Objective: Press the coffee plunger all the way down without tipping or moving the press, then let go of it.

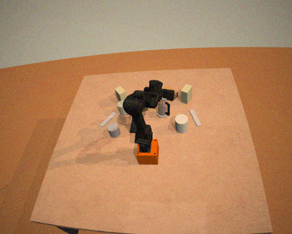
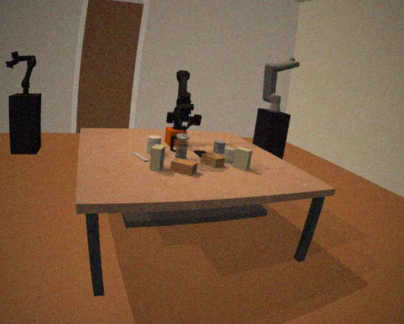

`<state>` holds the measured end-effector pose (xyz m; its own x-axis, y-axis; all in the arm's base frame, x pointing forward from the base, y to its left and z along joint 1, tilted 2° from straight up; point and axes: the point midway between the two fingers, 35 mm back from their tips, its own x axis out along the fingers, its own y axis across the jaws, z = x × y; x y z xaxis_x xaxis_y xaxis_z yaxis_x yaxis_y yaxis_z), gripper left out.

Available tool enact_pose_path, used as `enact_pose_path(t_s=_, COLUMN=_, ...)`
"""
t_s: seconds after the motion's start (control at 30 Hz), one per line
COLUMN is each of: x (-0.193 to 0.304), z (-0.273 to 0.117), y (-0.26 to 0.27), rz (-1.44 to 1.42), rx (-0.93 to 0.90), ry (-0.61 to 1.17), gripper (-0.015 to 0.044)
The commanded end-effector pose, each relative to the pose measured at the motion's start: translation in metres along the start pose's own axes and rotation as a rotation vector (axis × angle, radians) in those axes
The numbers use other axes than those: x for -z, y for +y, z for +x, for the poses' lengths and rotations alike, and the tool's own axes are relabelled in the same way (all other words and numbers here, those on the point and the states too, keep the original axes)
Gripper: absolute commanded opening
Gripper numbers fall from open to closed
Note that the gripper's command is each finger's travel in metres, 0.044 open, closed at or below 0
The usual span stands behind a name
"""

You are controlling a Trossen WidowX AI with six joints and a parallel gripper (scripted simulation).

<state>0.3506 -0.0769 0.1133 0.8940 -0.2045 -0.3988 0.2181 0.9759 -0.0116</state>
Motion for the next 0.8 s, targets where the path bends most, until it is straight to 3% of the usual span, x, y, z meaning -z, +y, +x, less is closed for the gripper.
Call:
enact_pose_path(t_s=0.0, x=0.0194, z=0.0063, y=0.0001, rz=-0.005, rx=-0.003, ry=0.064, gripper=0.0117)
enact_pose_path(t_s=0.77, x=0.0133, z=0.0124, y=-0.0003, rz=-0.005, rx=-0.003, ry=0.064, gripper=0.0117)
